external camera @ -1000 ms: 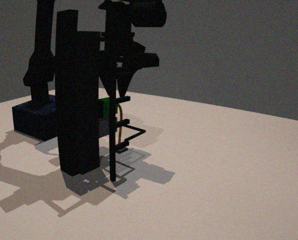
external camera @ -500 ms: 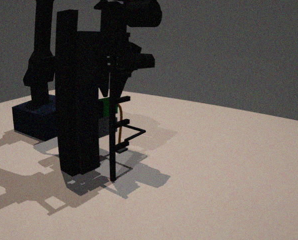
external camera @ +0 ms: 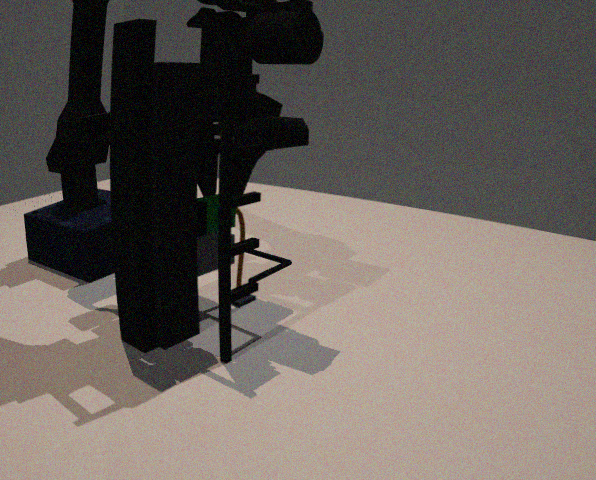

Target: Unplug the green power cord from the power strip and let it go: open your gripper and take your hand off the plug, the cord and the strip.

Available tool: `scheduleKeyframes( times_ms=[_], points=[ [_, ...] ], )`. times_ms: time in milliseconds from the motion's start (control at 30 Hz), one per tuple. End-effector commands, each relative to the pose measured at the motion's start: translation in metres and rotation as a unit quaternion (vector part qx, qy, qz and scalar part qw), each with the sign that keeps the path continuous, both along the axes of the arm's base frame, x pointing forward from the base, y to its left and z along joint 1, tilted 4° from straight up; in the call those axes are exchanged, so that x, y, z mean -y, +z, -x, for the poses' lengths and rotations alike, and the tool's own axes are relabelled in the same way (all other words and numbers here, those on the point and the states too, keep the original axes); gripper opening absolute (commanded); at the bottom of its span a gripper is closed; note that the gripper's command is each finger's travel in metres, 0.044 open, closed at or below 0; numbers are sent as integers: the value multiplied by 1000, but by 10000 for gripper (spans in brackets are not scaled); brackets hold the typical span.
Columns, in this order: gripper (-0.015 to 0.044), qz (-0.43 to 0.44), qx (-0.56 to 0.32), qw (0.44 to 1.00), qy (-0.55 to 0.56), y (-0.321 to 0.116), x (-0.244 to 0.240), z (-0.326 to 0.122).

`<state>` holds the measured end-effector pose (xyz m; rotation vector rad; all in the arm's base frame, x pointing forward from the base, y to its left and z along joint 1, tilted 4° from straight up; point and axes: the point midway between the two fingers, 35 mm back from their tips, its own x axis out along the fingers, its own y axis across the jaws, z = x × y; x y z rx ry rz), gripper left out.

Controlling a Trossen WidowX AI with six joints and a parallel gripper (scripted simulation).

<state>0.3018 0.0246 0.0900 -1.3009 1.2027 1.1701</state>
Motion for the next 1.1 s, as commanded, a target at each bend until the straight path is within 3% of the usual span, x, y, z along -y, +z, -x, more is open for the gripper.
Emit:
scheduleKeyframes(
  times_ms=[0,67,400,1067],
  points=[
    [134,0,0,1000,0,0,0,0],
    [81,0,0,1000,0,0,0,0],
    [0,0,0,1000,0,0,0,0],
    [0,-1,-1,1000,1,-1,-30,-1]
  ],
)
